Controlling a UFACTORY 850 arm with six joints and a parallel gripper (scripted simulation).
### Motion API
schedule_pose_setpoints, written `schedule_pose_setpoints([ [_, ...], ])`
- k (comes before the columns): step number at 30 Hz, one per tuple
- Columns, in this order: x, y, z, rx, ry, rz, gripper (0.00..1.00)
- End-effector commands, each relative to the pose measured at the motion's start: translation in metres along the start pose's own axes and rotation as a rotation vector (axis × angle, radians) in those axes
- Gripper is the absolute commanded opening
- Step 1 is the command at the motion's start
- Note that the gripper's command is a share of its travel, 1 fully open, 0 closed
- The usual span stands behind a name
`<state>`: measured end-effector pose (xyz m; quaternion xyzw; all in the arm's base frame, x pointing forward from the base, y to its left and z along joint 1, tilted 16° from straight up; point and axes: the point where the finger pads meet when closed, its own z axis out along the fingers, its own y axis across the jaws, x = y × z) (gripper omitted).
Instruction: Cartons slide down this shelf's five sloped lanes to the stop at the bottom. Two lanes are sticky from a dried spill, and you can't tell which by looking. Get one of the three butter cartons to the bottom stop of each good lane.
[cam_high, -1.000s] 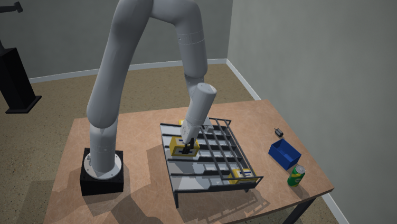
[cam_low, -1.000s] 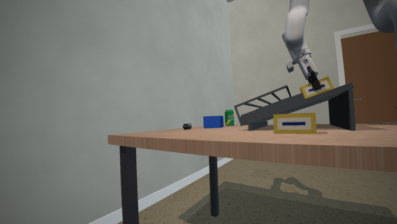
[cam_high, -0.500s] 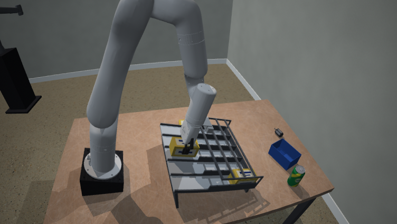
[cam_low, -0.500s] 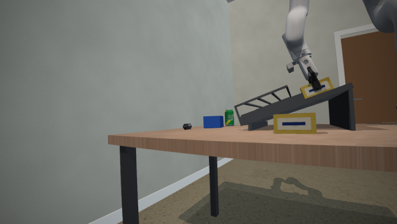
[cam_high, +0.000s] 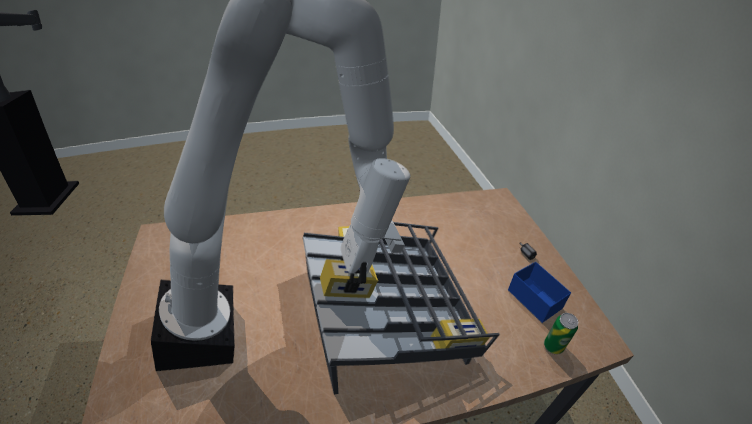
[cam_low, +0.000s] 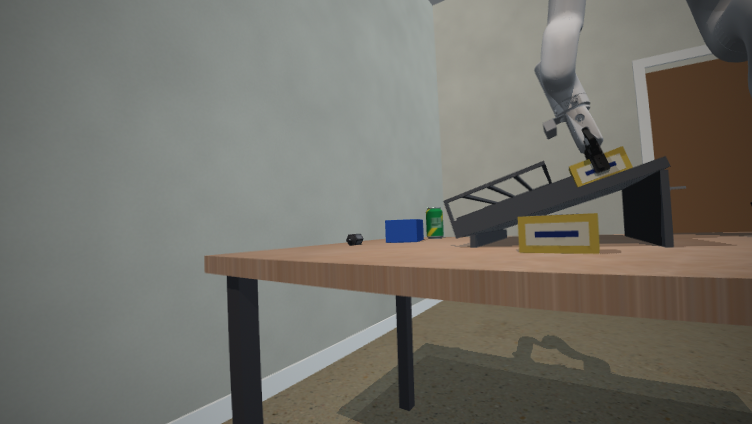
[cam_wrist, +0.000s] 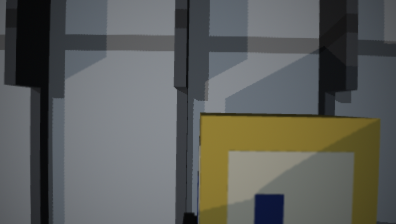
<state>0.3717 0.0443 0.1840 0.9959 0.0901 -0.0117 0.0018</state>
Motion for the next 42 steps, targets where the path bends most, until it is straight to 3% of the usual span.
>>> schedule_pose_setpoints([
  [1,0.0006,0.0,-0.0005,0.0,0.001,0.0,0.0],
  [42,0.0003,-0.0003,0.005,0.0,0.002,0.0,0.0],
])
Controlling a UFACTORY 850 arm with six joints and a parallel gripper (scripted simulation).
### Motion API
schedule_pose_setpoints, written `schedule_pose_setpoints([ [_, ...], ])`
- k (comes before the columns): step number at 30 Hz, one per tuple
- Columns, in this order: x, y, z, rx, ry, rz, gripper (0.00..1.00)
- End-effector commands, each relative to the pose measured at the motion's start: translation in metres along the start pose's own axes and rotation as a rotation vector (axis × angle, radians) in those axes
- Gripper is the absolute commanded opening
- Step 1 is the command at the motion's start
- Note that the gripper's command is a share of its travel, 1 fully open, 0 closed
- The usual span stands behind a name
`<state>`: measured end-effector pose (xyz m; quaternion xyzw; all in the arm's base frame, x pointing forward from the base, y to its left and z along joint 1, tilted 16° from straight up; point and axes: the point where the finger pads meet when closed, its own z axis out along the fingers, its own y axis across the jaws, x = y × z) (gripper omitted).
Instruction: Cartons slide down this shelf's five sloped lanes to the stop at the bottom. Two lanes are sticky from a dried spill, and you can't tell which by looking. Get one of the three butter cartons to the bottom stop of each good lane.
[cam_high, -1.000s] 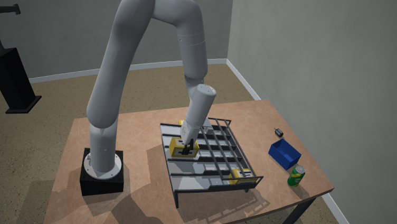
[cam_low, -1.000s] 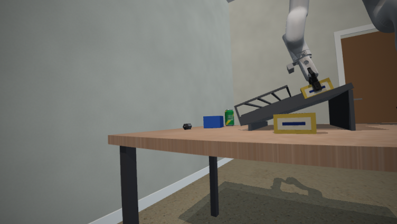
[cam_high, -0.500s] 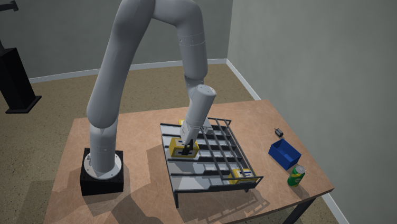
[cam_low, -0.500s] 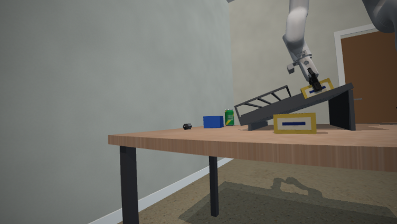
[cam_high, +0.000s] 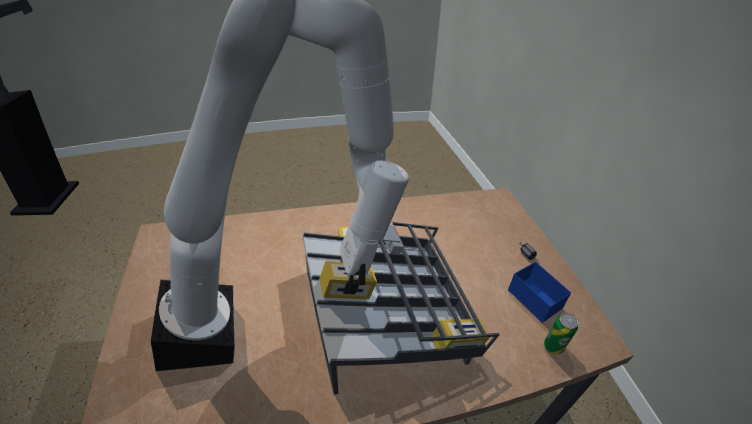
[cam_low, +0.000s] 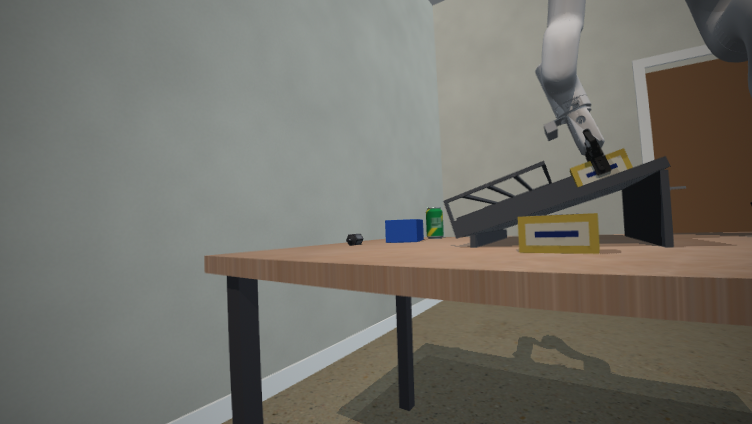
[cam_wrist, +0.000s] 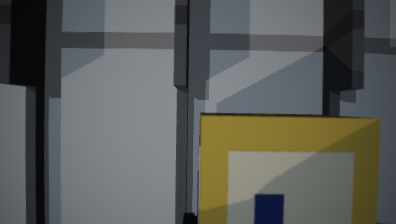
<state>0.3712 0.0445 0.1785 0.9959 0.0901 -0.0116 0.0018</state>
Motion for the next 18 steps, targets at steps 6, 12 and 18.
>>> schedule_pose_setpoints([
  [6,0.0008,0.0004,0.0022,0.0,0.001,0.0,0.0],
  [12,0.0008,0.0004,0.0022,0.0,0.001,0.0,0.0],
  [18,0.0008,0.0004,0.0022,0.0,0.001,0.0,0.0],
])
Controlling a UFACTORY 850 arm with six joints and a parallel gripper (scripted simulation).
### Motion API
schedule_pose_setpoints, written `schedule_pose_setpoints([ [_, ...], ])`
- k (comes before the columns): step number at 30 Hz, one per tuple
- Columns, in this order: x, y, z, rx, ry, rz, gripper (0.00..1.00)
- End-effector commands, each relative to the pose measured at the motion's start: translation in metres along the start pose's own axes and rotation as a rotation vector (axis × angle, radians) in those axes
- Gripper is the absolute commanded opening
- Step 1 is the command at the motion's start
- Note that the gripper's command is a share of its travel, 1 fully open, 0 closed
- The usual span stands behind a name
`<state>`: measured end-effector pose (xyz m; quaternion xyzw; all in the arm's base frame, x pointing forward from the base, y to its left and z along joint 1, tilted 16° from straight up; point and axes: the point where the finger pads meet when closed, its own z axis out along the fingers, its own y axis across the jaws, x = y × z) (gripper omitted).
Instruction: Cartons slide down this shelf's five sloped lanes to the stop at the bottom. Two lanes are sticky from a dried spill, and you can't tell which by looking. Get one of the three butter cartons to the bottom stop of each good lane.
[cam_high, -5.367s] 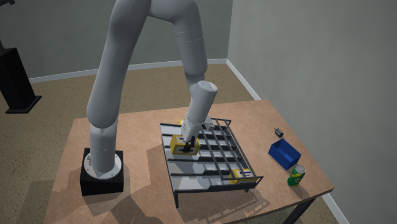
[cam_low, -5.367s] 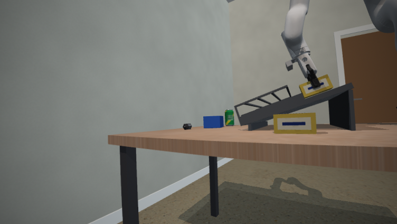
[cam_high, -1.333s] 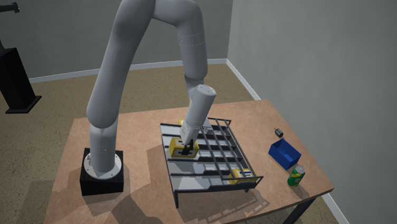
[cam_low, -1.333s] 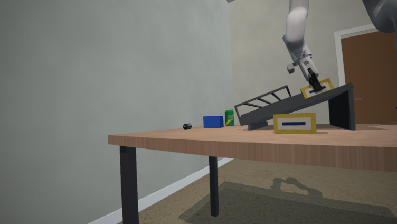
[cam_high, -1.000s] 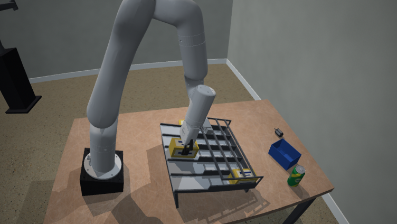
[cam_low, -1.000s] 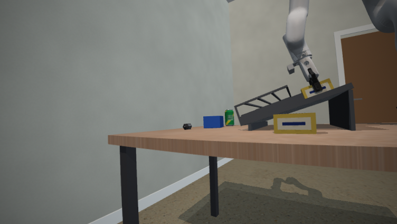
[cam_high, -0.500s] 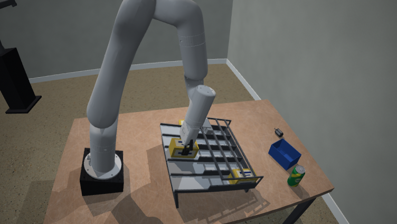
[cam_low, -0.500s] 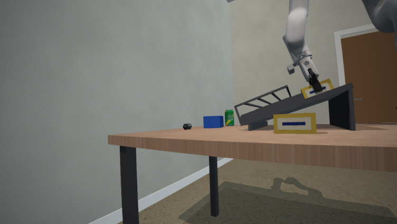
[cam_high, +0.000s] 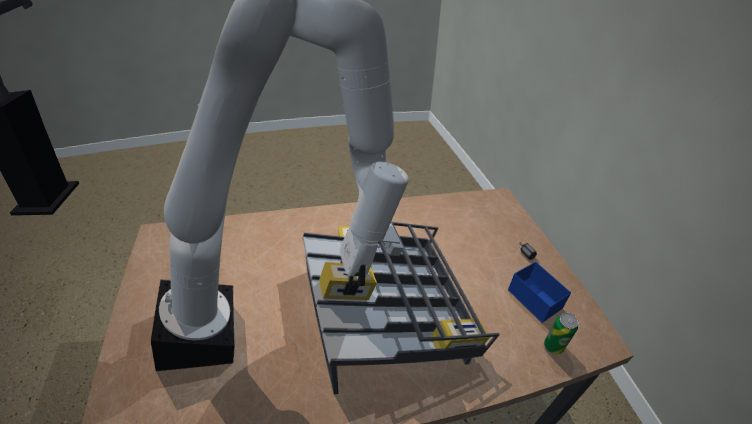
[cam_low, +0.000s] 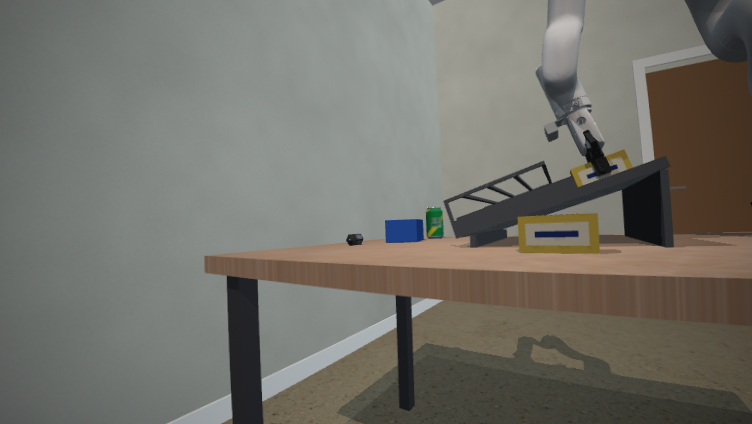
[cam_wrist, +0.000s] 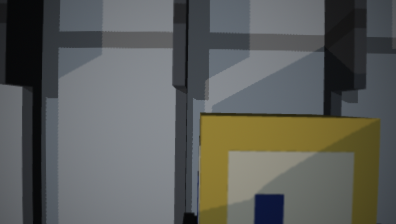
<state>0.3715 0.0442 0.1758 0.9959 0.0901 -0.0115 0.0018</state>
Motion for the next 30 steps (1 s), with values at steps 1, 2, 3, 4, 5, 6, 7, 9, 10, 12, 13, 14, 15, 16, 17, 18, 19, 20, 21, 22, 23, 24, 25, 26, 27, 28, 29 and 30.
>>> schedule_pose_setpoints([
  [1,0.0009,0.0005,0.0016,0.0,0.001,0.0,0.0],
  [2,0.0009,0.0005,0.0016,0.0,0.001,0.0,0.0],
  [3,0.0009,0.0005,0.0016,0.0,0.001,0.0,0.0],
  [4,0.0009,0.0005,0.0016,0.0,0.001,0.0,0.0],
  [5,0.0009,0.0005,0.0016,0.0,0.001,0.0,0.0],
  [6,0.0009,0.0005,0.0016,0.0,0.001,0.0,0.0],
  [7,0.0009,0.0005,0.0016,0.0,0.001,0.0,0.0],
  [9,0.0009,0.0005,0.0016,0.0,0.001,0.0,0.0],
  [10,0.0009,0.0005,0.0016,0.0,0.001,0.0,0.0],
  [12,0.0009,0.0005,0.0016,0.0,0.001,0.0,0.0],
  [13,0.0009,0.0005,0.0016,0.0,0.001,0.0,0.0],
  [14,0.0009,0.0005,0.0016,0.0,0.001,0.0,0.0],
  [15,0.0009,0.0005,0.0016,0.0,0.001,0.0,0.0],
  [16,0.0009,0.0005,0.0016,0.0,0.001,0.0,0.0],
  [17,0.0009,0.0005,0.0016,0.0,0.001,0.0,0.0],
  [18,0.0006,-0.0001,0.0042,0.0,0.001,0.0,0.0],
  [19,0.0006,-0.0001,0.0042,0.0,0.001,0.0,0.0],
  [20,0.0006,-0.0001,0.0042,0.0,0.001,0.0,0.0],
  [21,0.0006,-0.0001,0.0042,0.0,0.001,0.0,0.0],
  [22,0.0006,-0.0001,0.0042,0.0,0.001,0.0,0.0],
  [23,0.0006,-0.0001,0.0042,0.0,0.001,0.0,0.0],
  [24,0.0006,-0.0001,0.0042,0.0,0.001,0.0,0.0],
  [25,0.0006,-0.0001,0.0042,0.0,0.001,0.0,0.0],
  [26,0.0006,-0.0001,0.0042,0.0,0.001,0.0,0.0],
  [27,0.0006,-0.0001,0.0042,0.0,0.001,0.0,0.0],
  [28,0.0006,-0.0001,0.0042,0.0,0.001,0.0,0.0],
  [29,0.0006,-0.0001,0.0042,0.0,0.001,0.0,0.0],
  [30,0.0006,-0.0001,0.0042,0.0,0.001,0.0,0.0],
])
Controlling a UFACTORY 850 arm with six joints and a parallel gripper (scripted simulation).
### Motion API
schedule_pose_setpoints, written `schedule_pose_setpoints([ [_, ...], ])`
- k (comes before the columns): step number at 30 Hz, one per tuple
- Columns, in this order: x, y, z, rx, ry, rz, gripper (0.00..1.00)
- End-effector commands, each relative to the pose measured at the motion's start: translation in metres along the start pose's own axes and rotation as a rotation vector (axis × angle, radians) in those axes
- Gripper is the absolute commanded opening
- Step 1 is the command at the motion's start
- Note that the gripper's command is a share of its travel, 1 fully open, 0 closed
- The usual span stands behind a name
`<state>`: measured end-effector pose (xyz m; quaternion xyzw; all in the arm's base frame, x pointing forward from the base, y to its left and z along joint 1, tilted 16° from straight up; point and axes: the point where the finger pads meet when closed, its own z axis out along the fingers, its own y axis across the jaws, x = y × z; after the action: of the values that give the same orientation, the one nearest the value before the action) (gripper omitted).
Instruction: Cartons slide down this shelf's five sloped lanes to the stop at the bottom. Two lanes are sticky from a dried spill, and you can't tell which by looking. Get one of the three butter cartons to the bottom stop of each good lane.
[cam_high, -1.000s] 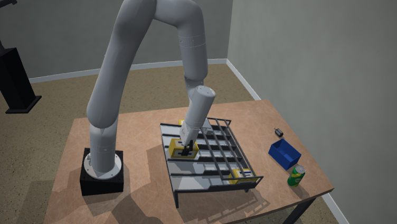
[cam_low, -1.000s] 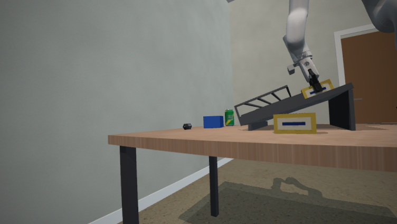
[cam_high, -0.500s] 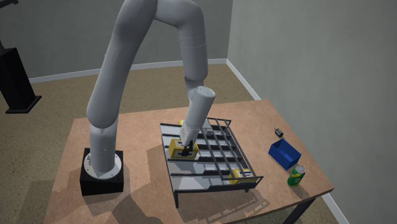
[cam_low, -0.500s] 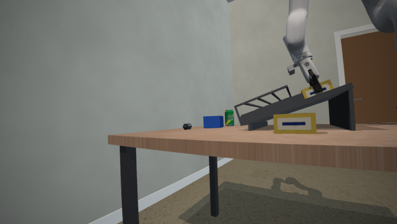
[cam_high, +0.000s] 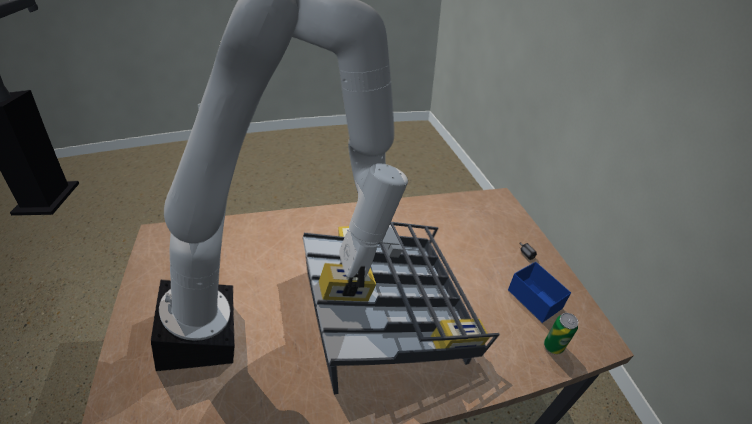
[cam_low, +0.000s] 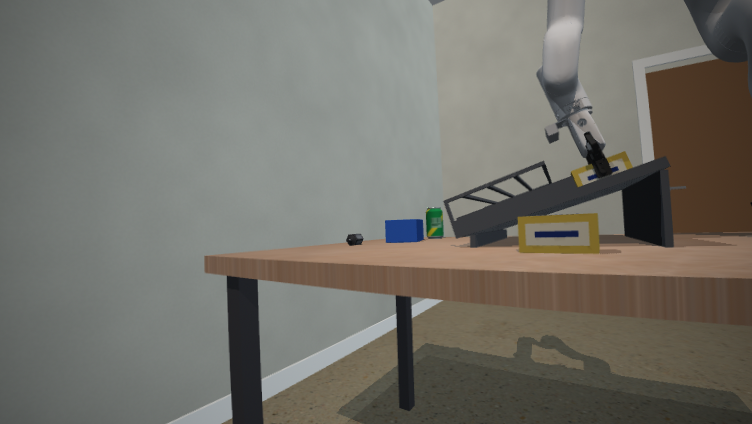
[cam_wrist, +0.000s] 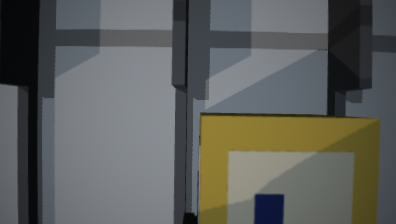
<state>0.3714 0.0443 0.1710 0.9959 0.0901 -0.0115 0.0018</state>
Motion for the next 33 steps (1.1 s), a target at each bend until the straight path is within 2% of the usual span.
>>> schedule_pose_setpoints([
  [1,0.0005,0.0,-0.0005,0.0,0.001,0.0,0.0],
  [21,0.0003,0.0005,-0.0005,0.0,0.001,0.0,0.0],
  [22,0.0003,0.0005,-0.0005,0.0,0.001,0.0,0.75],
  [33,0.0003,0.0005,-0.0005,0.0,0.001,0.0,0.75],
])
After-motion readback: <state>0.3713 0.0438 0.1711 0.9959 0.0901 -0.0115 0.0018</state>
